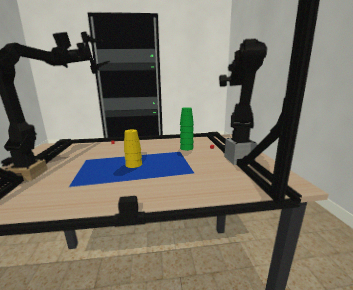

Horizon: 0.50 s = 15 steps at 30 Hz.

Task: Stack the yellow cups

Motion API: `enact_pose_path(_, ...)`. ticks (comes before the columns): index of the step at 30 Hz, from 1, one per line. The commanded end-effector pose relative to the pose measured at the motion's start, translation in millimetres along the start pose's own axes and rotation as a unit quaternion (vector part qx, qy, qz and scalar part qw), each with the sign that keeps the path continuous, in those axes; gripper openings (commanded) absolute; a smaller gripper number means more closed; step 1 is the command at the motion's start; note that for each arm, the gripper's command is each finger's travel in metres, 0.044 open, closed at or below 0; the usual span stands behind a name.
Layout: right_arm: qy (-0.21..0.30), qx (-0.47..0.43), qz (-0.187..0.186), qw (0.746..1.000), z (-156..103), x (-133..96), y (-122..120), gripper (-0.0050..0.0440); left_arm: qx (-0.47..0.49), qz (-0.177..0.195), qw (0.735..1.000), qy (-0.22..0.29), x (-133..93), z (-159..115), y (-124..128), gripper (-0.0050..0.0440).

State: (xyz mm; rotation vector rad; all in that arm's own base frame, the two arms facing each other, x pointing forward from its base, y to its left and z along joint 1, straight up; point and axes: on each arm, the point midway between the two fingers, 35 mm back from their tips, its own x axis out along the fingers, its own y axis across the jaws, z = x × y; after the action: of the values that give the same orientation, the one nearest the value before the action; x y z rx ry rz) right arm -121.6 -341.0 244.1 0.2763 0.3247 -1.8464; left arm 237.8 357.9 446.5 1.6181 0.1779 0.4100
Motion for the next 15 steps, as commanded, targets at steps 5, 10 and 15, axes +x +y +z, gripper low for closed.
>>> enact_pose_path(5, -0.054, -0.042, 0.149, 0.987, 36.8, -56.1, 107.1, 0.0000, -0.218, -0.081, 0.973, 0.002, 52.5, 35.5, -51.7, 0.0440)
enact_pose_path(10, -0.069, -0.057, 0.208, 0.974, 41.8, -85.1, 142.3, 0.0000, -0.293, -0.121, 0.949, 0.011, 68.3, 55.2, -73.9, 0.0440)
enact_pose_path(15, -0.091, -0.078, 0.307, 0.944, 44.6, -141.1, 189.0, 0.0000, -0.399, -0.192, 0.896, 0.034, 88.1, 93.9, -111.8, 0.0440)
